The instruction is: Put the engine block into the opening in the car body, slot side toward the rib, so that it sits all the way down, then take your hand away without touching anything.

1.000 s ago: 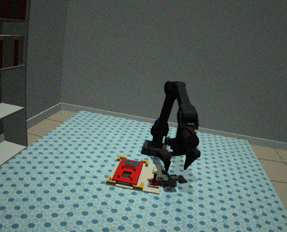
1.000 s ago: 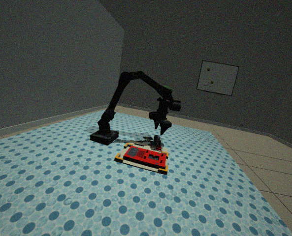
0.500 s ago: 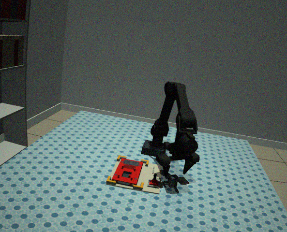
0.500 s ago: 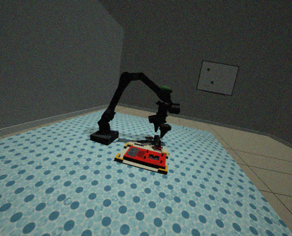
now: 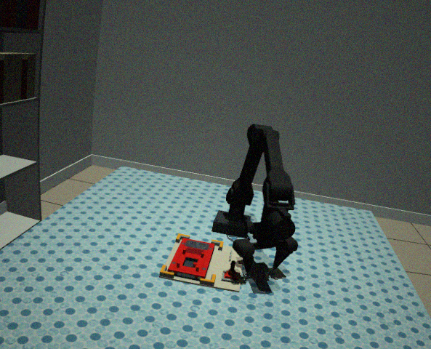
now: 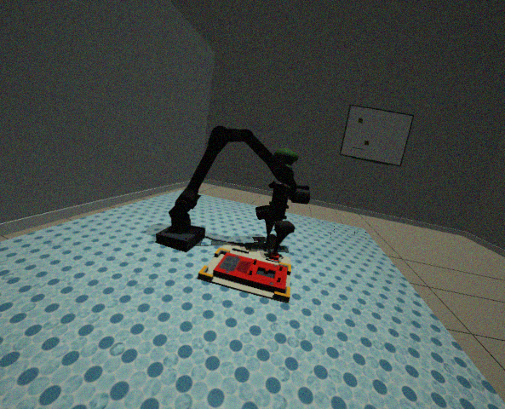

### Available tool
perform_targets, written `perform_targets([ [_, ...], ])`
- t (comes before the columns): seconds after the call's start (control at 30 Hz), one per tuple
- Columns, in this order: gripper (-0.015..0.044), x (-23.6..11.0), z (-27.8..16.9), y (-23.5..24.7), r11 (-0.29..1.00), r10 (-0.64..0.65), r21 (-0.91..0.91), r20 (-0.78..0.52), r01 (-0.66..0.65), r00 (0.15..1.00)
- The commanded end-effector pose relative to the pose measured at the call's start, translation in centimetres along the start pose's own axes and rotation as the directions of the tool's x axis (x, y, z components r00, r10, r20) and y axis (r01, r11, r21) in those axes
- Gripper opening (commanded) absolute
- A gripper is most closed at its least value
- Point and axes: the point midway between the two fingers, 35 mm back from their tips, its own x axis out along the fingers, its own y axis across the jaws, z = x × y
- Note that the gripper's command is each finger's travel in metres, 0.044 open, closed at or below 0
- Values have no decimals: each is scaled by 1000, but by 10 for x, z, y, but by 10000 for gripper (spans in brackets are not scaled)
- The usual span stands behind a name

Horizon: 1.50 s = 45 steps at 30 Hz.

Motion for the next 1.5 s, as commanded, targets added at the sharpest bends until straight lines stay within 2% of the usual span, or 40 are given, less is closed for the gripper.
perform_targets([
  [0.0, 440, 9, 2, 0, 1000, 1, 3, 12, -1, 1000],
  [0.33, 440, 22, 3, 0, 1000, 2, 6, 12, -2, 1000],
  [0.67, 178, 22, 3, 0, 1000, 2, 6, 12, -2, 1000],
  [0.93, 124, 22, 3, 0, 1000, 2, 6, 12, -2, 1000],
  [1.1, 0, 15, 2, 0, 1000, 2, 6, 12, -2, 1000],
  [1.47, 0, -19, -1, 0, 1000, 2, 6, 12, -2, 1000],
])
